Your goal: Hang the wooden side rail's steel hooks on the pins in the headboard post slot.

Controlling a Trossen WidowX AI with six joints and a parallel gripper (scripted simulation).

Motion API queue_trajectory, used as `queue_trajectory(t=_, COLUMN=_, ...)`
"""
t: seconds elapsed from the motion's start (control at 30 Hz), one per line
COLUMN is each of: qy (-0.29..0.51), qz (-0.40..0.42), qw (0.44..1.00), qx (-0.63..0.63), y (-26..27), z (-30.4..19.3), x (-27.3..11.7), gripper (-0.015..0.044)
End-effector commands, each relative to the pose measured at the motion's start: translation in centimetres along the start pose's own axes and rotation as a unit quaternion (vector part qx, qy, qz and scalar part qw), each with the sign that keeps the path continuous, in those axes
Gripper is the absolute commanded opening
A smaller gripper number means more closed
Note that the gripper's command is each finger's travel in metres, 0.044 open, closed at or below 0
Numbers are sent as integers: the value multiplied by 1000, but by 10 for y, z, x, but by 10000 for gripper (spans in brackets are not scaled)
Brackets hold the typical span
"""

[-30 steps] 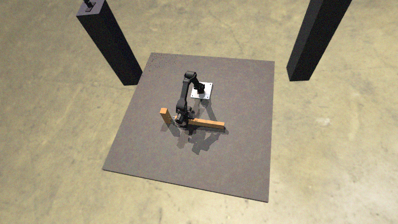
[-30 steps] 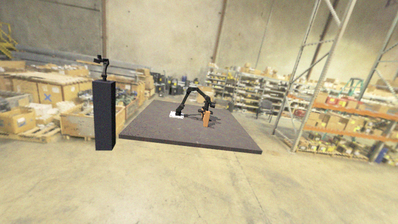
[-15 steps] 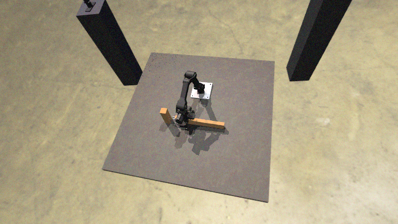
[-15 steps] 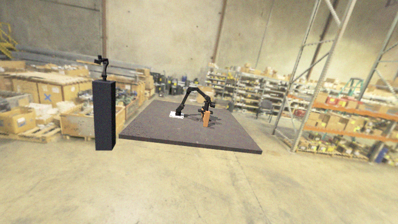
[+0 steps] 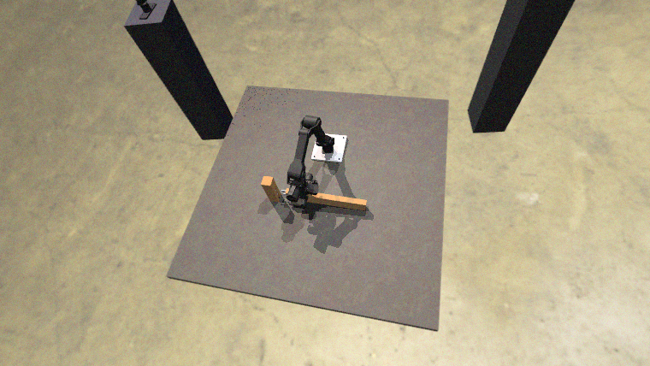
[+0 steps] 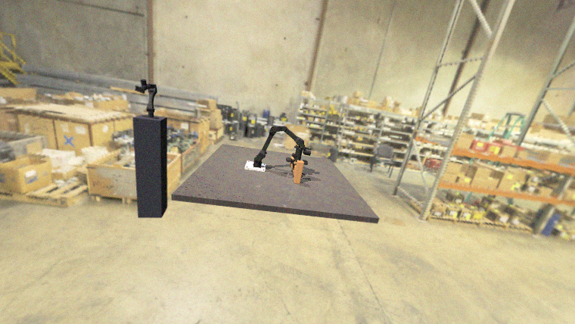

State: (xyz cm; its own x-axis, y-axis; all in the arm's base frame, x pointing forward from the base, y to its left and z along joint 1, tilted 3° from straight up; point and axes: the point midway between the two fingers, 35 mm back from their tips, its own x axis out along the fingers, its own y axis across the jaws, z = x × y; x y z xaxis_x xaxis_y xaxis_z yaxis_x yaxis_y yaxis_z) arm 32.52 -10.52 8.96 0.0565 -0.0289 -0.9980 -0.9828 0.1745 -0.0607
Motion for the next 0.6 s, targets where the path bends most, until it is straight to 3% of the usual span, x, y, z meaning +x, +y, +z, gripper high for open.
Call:
queue_trajectory(t=0.0, qy=1, qz=-11, qw=1000, qx=-2, y=-3, z=0, x=-8, gripper=0)
queue_trajectory(t=0.57, qy=1, qz=-11, qw=1000, qx=-2, y=-3, z=0, x=-11, gripper=0)
